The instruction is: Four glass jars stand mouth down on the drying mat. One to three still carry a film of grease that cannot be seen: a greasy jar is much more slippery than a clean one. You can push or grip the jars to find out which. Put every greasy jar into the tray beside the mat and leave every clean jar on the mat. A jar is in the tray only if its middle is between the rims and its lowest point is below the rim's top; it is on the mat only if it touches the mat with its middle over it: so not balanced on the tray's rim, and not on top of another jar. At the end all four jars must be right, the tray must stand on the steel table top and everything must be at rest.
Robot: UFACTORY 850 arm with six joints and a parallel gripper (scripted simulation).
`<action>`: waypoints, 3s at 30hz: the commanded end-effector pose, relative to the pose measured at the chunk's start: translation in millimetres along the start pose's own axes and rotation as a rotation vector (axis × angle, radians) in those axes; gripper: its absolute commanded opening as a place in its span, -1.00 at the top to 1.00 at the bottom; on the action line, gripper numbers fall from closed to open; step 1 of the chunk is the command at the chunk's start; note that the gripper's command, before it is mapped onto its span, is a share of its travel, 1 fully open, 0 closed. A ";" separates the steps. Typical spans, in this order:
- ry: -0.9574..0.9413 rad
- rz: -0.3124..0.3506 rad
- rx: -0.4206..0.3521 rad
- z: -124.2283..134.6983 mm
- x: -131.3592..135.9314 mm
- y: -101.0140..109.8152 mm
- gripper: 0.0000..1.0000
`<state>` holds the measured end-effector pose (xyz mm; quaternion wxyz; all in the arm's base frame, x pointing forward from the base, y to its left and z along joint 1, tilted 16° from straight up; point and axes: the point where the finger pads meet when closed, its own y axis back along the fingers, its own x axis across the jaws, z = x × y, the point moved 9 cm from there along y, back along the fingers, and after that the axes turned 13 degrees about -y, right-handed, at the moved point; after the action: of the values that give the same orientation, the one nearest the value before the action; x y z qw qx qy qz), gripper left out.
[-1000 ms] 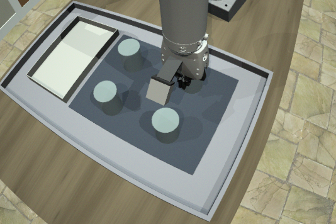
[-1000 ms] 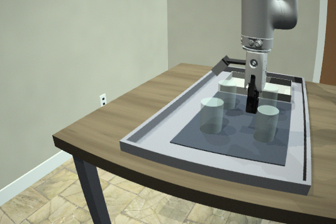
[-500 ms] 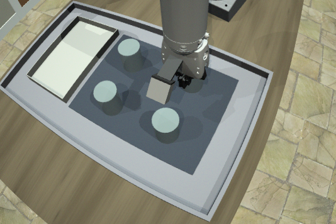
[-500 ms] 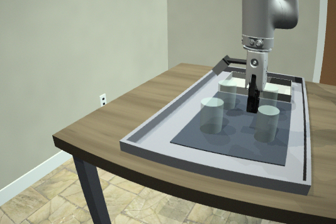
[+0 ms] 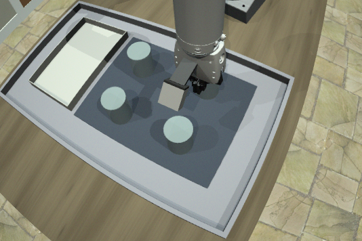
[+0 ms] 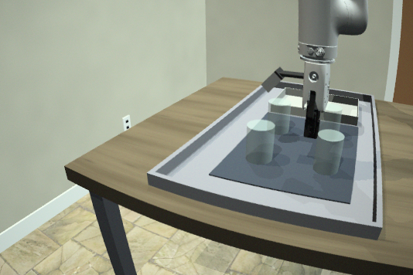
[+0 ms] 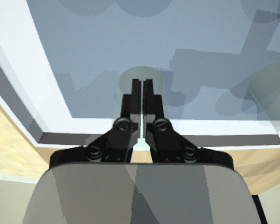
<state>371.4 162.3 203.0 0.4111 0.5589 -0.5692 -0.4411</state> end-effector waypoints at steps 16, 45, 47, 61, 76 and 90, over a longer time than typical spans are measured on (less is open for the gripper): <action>0.000 0.000 0.001 1.7 0.3 2.0 1.00; 0.000 0.000 0.001 -21.3 -5.1 -5.1 1.00; 0.000 0.000 0.001 -21.3 -5.1 -5.1 1.00; 0.000 0.000 0.001 -21.3 -5.1 -5.1 1.00; 0.000 0.000 0.001 -21.3 -5.1 -5.1 1.00; 0.000 0.000 0.001 -21.3 -5.1 -5.1 1.00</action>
<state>393.1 166.3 203.6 0.4112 0.5589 -0.5692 -0.4411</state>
